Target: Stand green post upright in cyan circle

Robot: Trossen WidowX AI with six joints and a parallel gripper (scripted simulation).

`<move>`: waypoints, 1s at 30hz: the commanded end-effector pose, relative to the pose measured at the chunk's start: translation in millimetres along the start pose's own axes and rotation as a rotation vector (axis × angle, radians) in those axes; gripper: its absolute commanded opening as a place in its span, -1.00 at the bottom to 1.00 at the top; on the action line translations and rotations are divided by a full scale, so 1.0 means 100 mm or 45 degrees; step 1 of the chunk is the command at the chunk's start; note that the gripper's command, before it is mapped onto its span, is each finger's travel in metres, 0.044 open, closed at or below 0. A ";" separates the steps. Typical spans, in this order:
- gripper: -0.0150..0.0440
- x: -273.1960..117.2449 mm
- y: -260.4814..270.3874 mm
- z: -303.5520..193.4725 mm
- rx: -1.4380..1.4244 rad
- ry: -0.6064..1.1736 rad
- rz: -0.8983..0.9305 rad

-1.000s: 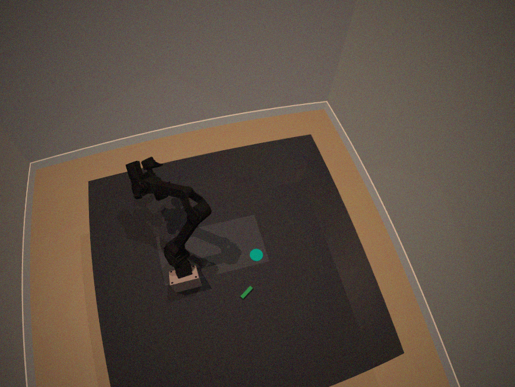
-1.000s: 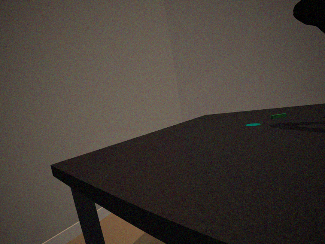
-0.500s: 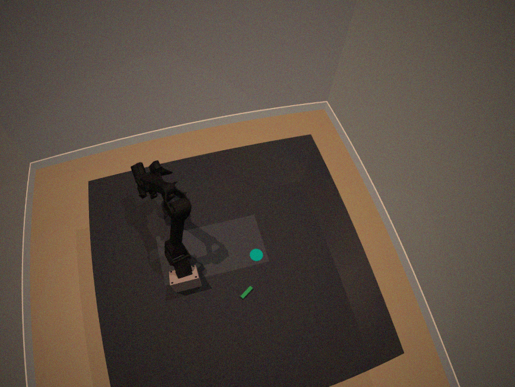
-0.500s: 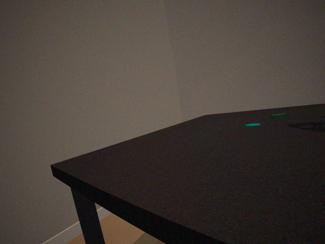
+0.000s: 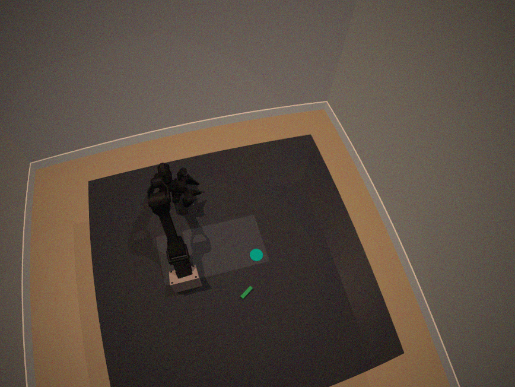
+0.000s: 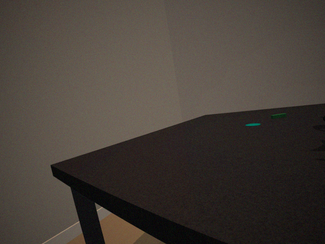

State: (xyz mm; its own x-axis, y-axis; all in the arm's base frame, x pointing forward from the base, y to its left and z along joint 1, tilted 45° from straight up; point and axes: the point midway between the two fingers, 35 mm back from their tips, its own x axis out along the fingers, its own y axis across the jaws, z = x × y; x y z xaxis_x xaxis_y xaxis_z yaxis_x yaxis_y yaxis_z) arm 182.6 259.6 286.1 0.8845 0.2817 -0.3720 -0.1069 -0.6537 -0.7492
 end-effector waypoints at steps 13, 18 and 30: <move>0.30 1.22 1.13 -0.49 0.148 -0.011 0.700; 0.30 1.44 1.63 -0.69 0.278 -0.037 0.926; 0.30 1.58 2.88 -1.14 0.768 -0.124 1.408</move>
State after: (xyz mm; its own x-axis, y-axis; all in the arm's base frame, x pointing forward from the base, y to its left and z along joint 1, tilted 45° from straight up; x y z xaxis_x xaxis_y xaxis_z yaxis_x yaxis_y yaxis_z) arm 342.0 62.1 87.8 0.2438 -0.1726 -0.9543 -0.9442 -0.2670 -0.1929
